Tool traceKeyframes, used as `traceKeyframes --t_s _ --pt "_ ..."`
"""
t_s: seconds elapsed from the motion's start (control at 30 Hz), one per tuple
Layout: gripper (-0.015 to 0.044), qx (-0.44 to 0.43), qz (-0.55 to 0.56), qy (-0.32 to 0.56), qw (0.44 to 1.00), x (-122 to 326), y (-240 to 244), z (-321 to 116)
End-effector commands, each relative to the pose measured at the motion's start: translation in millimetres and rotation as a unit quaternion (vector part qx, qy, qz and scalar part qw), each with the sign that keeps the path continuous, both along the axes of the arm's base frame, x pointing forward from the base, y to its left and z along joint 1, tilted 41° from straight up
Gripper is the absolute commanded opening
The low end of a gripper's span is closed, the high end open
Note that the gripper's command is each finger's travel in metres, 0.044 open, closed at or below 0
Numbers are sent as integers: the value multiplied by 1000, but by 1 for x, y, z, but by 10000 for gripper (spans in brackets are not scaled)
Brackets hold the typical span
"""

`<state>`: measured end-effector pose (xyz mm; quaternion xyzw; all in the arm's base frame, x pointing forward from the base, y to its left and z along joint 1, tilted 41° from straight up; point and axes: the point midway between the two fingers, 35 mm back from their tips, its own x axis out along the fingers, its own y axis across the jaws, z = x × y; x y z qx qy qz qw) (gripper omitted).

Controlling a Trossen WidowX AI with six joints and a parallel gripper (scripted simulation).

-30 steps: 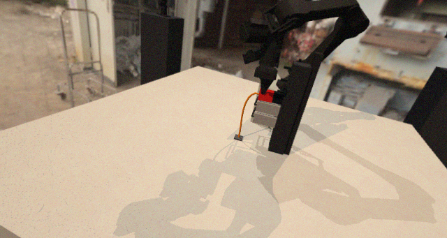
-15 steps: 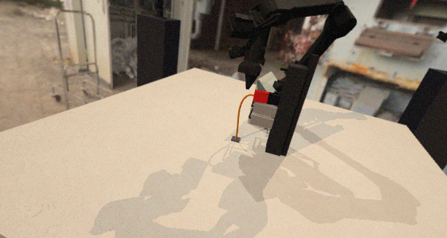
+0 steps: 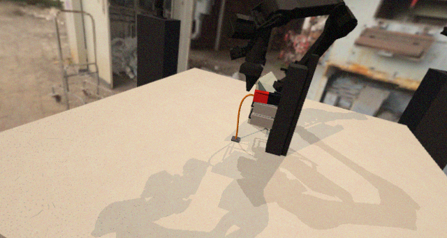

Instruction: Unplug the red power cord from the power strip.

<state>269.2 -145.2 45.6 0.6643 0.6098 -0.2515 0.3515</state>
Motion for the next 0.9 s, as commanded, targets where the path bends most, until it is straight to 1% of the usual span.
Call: traceKeyframes --t_s 0.0,0.87 --pt "160 0 -2 -2 1000 -1 -4 4" --pt "160 1 -2 -1 1000 -5 23 26"
